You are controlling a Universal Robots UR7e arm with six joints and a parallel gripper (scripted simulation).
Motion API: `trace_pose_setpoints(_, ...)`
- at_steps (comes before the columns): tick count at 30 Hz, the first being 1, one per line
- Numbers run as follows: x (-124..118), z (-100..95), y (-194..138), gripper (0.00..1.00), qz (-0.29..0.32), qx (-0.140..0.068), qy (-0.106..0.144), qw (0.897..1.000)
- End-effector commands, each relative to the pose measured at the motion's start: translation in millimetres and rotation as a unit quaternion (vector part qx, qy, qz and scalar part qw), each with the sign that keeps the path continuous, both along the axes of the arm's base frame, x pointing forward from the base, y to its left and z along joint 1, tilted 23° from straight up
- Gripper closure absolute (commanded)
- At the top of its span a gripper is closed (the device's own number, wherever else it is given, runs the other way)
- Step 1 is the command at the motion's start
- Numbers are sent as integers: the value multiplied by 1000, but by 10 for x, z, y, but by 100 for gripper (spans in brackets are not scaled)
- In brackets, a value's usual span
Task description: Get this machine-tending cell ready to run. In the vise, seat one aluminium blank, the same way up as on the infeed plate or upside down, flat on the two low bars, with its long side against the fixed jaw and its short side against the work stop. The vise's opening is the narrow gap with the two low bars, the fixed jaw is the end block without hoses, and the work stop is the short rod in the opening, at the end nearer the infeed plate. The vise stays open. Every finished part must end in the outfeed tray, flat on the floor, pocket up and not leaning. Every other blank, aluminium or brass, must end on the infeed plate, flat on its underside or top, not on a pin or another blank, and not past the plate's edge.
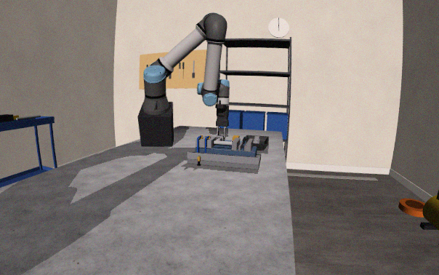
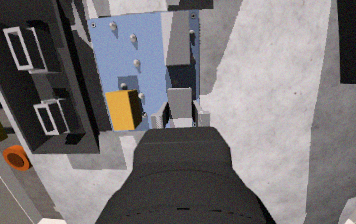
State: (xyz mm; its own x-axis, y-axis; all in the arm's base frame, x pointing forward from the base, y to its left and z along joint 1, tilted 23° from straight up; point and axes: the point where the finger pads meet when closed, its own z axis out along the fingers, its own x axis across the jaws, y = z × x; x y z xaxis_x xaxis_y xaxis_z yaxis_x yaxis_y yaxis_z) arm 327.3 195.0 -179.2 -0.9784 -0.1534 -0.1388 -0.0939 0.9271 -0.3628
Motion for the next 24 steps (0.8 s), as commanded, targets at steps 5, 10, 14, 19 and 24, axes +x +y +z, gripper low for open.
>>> trace_pose_setpoints(5, -13, 92, 37, 100, 0, 0, -1, 1000)
trace_pose_setpoints(10, -41, 231, 88, 100, 0, 0, -1, 1000)
trace_pose_setpoints(14, -55, 302, 115, 100, 0, 0, -1, 1000)
trace_pose_setpoints(19, -96, 505, 190, 100, 0, 0, -1, 1000)
trace_pose_setpoints(24, -139, 716, 268, 100, 0, 0, -1, 1000)
